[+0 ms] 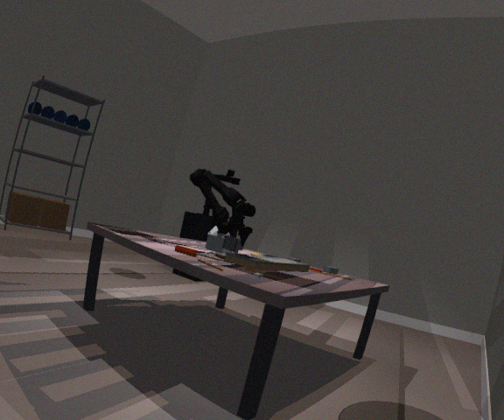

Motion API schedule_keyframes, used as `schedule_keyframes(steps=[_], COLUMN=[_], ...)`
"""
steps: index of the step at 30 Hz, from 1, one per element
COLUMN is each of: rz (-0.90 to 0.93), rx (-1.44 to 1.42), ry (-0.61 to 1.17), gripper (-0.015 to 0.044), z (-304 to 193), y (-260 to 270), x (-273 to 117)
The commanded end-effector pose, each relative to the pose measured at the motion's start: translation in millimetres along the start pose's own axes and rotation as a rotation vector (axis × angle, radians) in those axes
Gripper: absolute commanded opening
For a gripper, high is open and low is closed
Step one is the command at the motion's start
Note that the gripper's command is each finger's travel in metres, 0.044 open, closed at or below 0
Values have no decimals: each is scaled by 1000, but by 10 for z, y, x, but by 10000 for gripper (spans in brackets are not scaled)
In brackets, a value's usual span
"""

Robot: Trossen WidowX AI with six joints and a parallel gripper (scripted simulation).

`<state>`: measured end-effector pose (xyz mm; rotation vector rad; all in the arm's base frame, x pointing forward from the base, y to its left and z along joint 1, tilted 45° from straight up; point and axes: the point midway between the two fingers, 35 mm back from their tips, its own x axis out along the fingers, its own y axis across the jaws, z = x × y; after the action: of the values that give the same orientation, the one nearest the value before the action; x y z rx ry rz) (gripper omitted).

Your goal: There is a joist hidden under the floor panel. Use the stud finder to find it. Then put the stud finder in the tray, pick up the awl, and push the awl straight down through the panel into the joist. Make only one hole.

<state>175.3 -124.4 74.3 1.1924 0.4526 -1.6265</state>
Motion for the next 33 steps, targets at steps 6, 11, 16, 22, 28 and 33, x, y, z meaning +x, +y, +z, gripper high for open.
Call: schedule_keyframes(steps=[6, 11, 16, 22, 28, 33], rz=[4, 7, 11, 7, 4, 3], rx=[-3, -4, -5, -6, -7, -8], ry=[60, 88, 110, 132, 163, 189], gripper=[0, 0, 0, 0, 0, 0], z=[6, 14, 22, 27, 34, 41], y=[4, 6, 9, 7, 4, 4], x=[-6, -8, -11, -7, -2, 0])
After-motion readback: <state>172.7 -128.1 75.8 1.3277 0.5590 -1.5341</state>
